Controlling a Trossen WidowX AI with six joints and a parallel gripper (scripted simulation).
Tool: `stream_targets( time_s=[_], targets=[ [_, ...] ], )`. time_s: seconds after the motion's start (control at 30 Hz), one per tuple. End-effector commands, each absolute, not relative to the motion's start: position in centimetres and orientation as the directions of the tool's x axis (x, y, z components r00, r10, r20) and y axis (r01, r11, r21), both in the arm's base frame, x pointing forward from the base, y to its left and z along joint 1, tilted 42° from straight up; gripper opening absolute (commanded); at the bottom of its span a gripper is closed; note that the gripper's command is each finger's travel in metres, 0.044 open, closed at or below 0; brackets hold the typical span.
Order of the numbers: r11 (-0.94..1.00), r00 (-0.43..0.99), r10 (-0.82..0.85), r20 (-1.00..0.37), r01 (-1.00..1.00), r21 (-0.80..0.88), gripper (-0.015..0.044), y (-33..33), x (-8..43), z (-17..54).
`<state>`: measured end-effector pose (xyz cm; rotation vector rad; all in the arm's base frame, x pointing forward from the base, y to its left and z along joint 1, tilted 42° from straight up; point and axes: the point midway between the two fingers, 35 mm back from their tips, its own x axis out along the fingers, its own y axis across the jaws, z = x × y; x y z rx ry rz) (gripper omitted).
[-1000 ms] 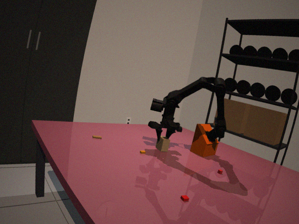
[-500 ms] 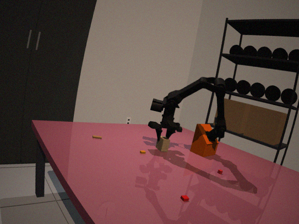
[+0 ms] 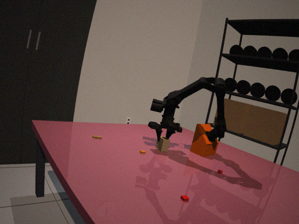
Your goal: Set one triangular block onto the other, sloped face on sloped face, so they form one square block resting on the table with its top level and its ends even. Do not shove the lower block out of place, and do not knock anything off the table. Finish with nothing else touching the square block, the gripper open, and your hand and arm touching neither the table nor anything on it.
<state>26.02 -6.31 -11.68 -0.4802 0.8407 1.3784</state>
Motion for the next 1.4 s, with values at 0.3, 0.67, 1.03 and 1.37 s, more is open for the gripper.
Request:
stream_targets(
  time_s=[0.3, 0.67, 1.03, 1.37],
  targets=[
    [0.164, -0.023, 0.655, -0.756, -0.971, 0.171, 0.0131, -6.3, 26.0, -11.7],
    [0.164, -0.023, 0.655, -0.756, -0.971, 0.171, 0.0420, -6.3, 26.0, -11.7],
    [0.165, -0.023, 0.652, -0.758, -0.971, 0.171, 0.0440, -7.9, 26.4, -10.2],
    [0.165, -0.024, 0.651, -0.758, -0.971, 0.173, 0.0440, -13.6, 26.3, -3.4]
  ],
)
